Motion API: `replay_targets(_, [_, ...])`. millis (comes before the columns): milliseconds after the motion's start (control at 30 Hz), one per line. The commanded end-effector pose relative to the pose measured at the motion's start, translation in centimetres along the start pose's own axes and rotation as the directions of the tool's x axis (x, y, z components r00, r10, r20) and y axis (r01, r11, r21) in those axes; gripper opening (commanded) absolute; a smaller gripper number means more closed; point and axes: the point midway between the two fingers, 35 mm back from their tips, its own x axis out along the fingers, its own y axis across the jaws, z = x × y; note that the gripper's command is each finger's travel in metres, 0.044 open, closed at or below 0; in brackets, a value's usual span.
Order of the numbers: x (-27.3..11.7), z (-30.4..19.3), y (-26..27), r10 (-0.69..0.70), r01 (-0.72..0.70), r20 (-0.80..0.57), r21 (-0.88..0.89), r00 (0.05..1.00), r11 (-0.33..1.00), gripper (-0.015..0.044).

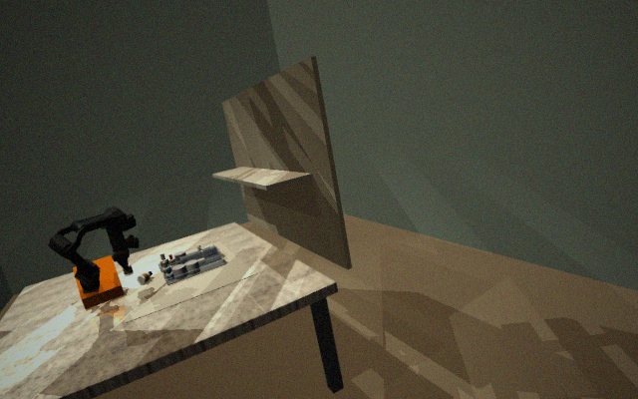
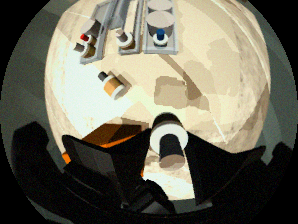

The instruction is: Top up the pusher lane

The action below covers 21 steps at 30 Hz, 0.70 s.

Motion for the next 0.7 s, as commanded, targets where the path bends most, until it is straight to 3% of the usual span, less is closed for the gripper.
replay_targets(0, [-0.5,-0.1,0.0,-0.004,0.004,-0.008,-0.001,1.000,1.000,0.0000])
replay_targets(667, [1.5,6.8,5.2,0.000,0.000,-0.005,-0.020,1.000,1.000,0.0000])
